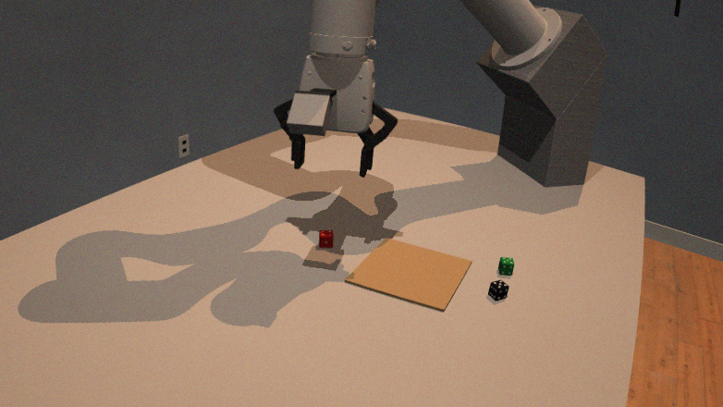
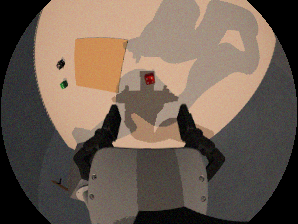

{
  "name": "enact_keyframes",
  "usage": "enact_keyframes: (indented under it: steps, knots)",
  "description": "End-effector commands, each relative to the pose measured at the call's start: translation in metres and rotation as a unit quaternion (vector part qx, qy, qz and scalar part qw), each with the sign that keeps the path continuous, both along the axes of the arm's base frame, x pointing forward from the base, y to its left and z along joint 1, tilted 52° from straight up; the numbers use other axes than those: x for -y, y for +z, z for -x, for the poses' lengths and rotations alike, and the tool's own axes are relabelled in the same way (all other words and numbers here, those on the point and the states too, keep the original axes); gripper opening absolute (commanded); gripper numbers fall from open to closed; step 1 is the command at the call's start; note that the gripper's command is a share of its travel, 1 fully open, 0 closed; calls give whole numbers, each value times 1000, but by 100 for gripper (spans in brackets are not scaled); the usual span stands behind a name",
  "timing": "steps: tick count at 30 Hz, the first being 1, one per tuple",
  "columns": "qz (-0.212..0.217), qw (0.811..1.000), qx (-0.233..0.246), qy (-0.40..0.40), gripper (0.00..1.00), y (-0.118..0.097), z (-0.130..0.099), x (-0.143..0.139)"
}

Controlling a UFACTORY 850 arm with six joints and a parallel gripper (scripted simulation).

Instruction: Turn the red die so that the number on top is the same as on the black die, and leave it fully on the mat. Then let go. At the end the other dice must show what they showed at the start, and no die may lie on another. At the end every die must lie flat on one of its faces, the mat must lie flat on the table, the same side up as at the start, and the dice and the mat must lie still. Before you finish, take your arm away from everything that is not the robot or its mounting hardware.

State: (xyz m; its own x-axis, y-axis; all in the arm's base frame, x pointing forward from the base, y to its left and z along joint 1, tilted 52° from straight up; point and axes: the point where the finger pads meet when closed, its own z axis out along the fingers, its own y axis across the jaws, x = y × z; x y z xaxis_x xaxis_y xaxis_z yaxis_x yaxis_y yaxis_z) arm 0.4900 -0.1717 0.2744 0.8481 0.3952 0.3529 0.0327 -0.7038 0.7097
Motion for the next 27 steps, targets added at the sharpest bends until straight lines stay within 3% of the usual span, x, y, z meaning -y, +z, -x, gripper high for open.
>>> enact_keyframes:
  steps: [1,5,6,14,19,22,23,27]
  knots:
    - [44,996,-57,48,100,-2,-2,1]
    - [57,994,-72,64,100,-2,-2,2]
    - [78,988,-96,89,100,-3,-3,3]
    - [125,970,-150,145,100,-6,-4,4]
    - [166,947,-196,193,100,-8,-5,6]
    - [169,945,-199,196,100,-8,-6,6]
    - [189,931,-222,220,100,-9,-6,6]
    - [209,915,-244,244,100,-10,-7,7]
